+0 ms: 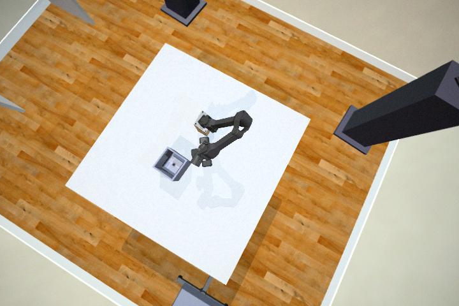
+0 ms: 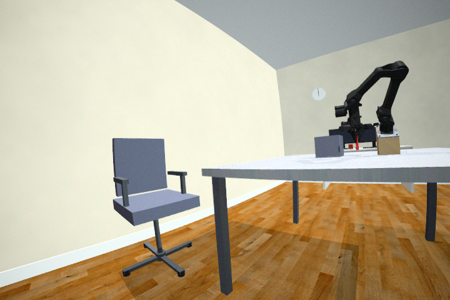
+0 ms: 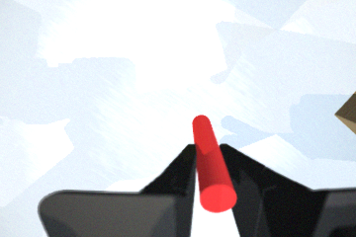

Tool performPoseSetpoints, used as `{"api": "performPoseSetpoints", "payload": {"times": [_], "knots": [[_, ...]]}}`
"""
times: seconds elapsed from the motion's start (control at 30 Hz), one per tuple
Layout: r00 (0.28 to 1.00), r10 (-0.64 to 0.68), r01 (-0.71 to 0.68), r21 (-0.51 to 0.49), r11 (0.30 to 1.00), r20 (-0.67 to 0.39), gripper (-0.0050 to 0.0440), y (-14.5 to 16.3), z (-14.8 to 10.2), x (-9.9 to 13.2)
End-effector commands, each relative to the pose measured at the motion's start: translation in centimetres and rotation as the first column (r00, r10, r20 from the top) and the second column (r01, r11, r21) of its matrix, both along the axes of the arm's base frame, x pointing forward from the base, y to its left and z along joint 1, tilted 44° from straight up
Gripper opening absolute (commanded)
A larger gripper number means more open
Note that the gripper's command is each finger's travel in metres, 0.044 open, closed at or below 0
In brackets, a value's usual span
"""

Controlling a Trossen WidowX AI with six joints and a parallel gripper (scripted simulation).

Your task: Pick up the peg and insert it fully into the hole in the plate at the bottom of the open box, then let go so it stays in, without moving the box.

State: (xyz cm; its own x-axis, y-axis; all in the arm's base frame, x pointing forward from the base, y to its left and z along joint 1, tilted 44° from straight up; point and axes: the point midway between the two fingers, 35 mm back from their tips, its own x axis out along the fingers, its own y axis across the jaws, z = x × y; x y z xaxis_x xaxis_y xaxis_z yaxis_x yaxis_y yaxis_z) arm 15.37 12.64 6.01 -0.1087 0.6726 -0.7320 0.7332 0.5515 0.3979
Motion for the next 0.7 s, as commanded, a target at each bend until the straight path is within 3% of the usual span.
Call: {"api": "performPoseSetpoints", "payload": {"times": [0.0, 0.4, 0.67], "knots": [[1.0, -0.003, 0.003, -0.006, 1.0, 0.005, 0.0, -0.9, 0.8, 0.4], [1.0, -0.004, 0.004, 0.003, 1.0, 0.003, 0.0, -2.7, 2.5, 0.8], [1.0, -0.005, 0.005, -0.002, 1.0, 0.004, 0.0, -4.0, 3.0, 2.8]]}}
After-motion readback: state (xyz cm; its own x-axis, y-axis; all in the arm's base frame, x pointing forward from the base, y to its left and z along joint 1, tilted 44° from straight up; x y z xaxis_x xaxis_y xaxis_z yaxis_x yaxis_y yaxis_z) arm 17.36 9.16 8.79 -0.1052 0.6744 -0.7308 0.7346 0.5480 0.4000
